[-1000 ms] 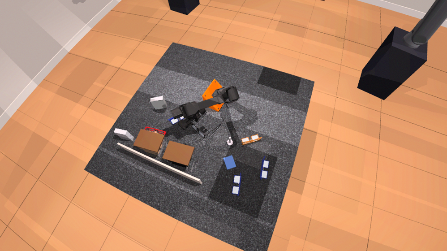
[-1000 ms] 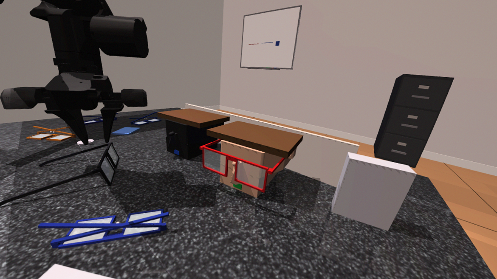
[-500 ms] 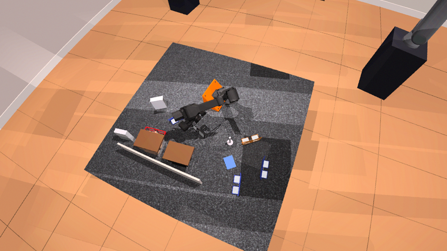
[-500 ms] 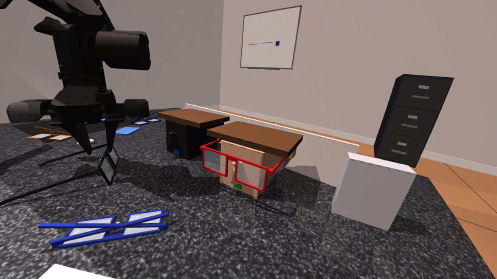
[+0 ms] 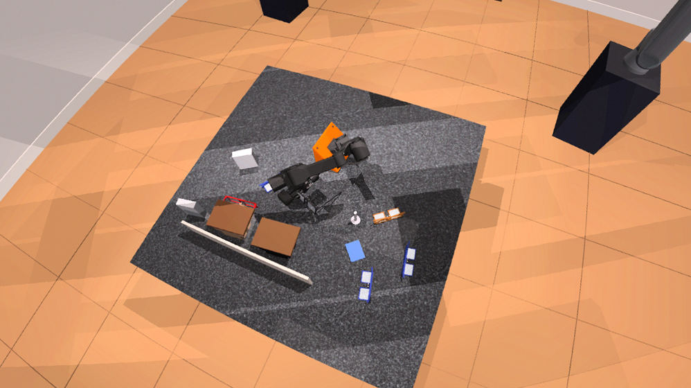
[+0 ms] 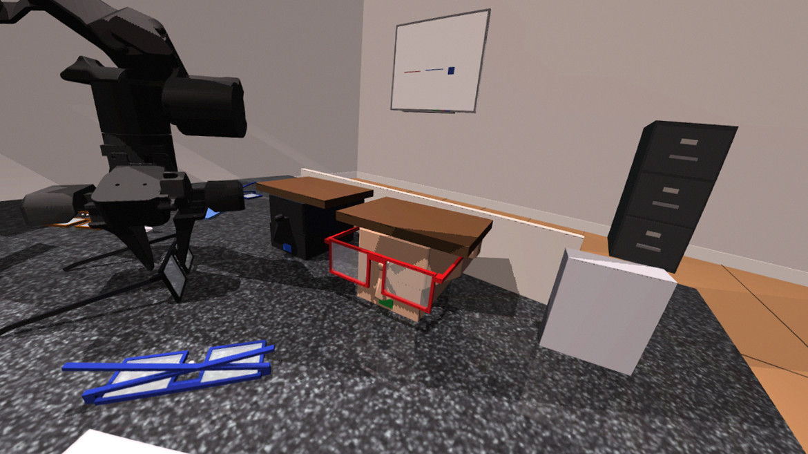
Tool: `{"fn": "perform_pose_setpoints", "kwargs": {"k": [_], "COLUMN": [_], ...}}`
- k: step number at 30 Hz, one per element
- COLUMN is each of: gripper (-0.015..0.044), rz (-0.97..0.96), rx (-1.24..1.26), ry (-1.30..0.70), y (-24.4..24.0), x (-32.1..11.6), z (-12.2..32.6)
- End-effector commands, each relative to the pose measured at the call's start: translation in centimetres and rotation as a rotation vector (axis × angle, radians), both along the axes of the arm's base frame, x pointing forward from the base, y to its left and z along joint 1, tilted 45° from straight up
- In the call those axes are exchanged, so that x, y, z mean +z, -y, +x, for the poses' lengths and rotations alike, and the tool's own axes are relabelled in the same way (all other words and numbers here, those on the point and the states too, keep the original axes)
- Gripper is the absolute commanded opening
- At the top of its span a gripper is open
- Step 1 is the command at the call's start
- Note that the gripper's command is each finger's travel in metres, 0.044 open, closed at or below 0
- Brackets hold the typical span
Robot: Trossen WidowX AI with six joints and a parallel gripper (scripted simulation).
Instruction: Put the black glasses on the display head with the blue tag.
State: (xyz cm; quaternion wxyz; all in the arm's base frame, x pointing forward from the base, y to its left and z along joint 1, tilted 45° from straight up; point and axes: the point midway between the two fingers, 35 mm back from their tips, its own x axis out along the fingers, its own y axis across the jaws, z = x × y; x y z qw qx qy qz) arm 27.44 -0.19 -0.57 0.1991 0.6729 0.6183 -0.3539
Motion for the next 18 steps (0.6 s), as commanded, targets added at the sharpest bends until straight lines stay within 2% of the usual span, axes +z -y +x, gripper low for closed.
{"fn": "perform_pose_setpoints", "kwargs": {"k": [1,8,9,18], "gripper": [0.0140,0.0140,0.0114,0.0054], "rz": [0.006,0.007,0.002,0.002], "rx": [-0.002,-0.001,0.001,0.001], "ry": [-0.004,-0.004,-0.001,-0.001], "y": [-0.64,-1.17,-0.89,-0.89], "x": [-0.52,-1.00,-0.79,-0.79], "z": [-0.14,-0.22,-0.13,-0.13]}}
